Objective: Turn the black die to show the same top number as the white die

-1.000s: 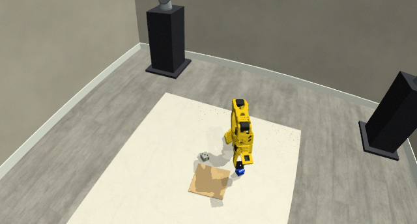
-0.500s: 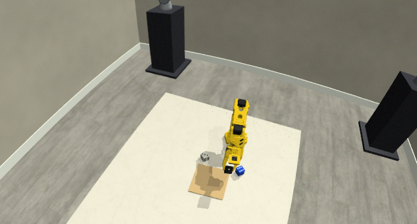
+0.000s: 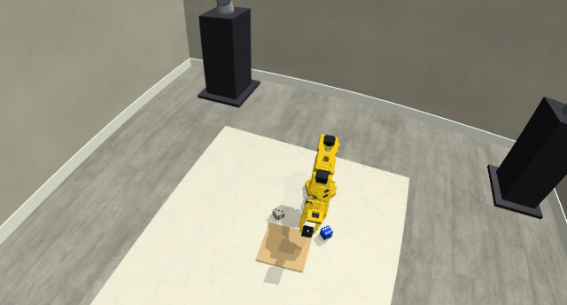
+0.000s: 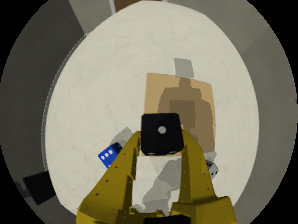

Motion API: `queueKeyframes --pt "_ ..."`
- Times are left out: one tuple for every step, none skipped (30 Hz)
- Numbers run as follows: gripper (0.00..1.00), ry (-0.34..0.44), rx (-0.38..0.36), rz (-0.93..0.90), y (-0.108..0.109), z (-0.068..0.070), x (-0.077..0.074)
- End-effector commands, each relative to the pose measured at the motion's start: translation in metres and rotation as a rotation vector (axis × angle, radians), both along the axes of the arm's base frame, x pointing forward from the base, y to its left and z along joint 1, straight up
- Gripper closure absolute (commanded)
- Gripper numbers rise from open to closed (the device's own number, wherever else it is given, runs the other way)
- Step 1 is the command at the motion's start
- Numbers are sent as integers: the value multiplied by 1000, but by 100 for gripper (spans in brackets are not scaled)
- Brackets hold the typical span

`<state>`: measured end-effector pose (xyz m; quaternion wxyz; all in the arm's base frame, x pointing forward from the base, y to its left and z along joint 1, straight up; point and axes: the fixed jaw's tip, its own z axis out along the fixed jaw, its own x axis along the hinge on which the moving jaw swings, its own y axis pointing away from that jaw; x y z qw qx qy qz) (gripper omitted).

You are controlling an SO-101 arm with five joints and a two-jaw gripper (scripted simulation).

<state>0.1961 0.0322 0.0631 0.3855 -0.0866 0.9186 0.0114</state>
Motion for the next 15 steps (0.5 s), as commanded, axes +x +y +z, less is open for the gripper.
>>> queueKeyframes --pt "100 -98 19 -22 -2 16 14" --pt "100 -106 21 -28 -2 16 16" --pt "100 -115 23 -34 -3 17 18" --pt "100 -126 25 -42 -5 17 21" --pt "100 -138 28 -50 -6 17 23" --pt "100 -150 31 -59 -7 17 26" --pt "100 -150 31 -59 -7 17 26" --pt "100 -150 31 -59 -7 17 26" --pt "100 -163 33 -68 -9 17 29" --pt "100 -178 36 -78 -10 17 31" --pt "100 -192 39 -88 -12 17 34" --pt "100 -208 42 -99 -14 17 37" --pt "100 -224 45 -110 -16 17 40" --pt "100 -240 48 -121 -19 18 43" --pt "100 -257 50 -132 -21 18 45"
